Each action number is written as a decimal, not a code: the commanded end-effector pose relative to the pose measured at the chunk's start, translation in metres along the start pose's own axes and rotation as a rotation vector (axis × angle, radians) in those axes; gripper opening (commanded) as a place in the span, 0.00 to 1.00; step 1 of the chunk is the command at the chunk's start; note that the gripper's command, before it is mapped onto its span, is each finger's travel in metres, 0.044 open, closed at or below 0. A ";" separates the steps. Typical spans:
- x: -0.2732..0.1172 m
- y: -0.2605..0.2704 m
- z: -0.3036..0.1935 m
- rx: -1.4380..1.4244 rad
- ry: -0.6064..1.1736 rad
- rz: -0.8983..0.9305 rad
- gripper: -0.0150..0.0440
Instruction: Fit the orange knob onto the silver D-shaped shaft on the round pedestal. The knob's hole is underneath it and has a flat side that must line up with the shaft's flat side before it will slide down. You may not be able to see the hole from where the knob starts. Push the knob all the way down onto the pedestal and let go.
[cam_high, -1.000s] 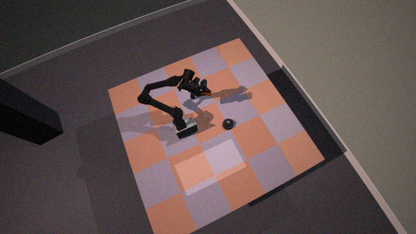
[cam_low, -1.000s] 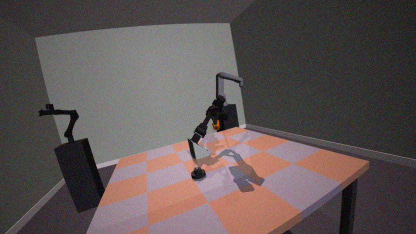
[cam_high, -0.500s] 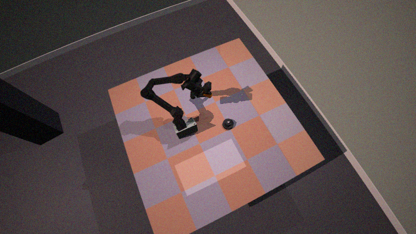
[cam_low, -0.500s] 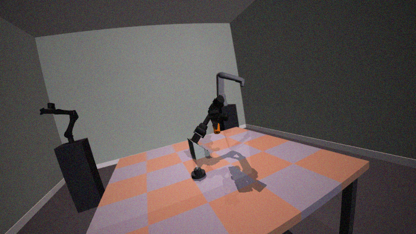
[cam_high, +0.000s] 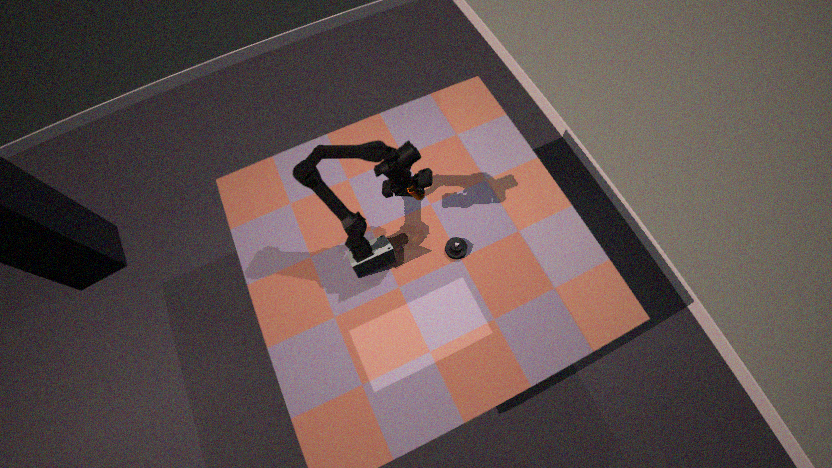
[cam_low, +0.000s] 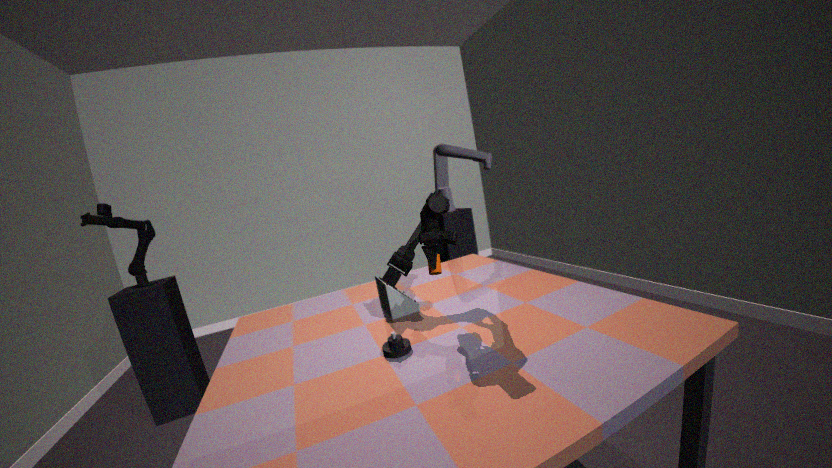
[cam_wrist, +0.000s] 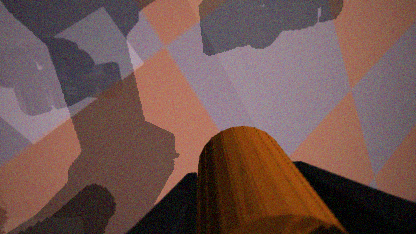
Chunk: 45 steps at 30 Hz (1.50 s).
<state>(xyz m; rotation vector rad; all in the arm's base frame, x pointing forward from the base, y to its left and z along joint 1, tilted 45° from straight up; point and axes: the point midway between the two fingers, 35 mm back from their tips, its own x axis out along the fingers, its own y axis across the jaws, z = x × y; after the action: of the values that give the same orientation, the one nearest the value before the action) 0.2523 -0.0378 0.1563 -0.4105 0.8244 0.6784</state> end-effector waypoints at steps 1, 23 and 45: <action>0.006 -0.001 0.002 -0.008 -0.003 0.079 0.25; 0.039 0.004 0.003 -0.009 -0.015 0.466 0.25; 0.127 0.035 0.006 -0.018 -0.018 0.481 0.25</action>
<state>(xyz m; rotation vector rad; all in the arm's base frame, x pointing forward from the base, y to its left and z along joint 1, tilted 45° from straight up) 0.2904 0.0304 0.0715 -0.2343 0.9093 1.1327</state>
